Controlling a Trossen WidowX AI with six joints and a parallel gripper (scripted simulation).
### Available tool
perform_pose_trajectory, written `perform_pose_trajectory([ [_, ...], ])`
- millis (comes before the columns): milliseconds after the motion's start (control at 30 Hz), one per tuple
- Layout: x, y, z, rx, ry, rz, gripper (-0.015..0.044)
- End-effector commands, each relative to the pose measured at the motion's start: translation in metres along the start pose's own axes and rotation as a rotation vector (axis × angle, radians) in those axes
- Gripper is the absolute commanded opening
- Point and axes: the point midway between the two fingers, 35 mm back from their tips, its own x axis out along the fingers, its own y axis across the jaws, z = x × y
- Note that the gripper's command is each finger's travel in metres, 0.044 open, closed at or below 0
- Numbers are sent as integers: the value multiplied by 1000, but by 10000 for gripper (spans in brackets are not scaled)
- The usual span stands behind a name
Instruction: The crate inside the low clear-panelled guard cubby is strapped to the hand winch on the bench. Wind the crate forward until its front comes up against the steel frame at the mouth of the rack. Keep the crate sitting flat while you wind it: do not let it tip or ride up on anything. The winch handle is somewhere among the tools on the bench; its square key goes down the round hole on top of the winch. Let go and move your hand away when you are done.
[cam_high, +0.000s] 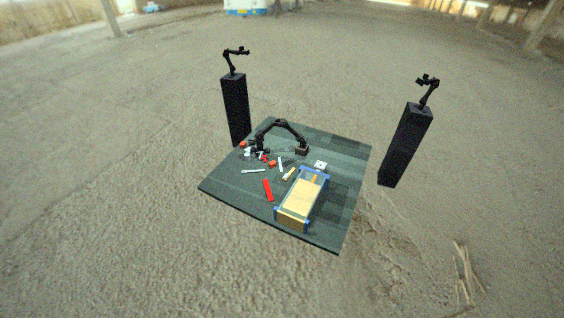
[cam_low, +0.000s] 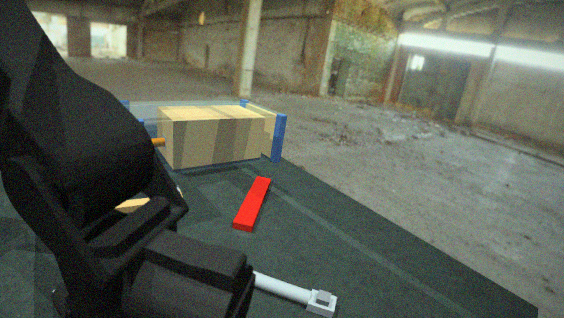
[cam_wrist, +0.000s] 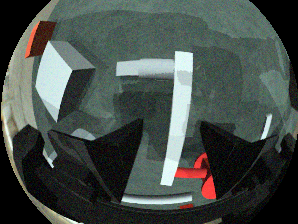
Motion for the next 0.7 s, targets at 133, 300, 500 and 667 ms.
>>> perform_pose_trajectory([
  [133,-1,0,0,0,1,2,227],
  [300,-1,0,0,0,1,2,193],
  [500,-1,0,0,0,1,2,153],
  [667,-1,0,0,0,1,2,120],
])
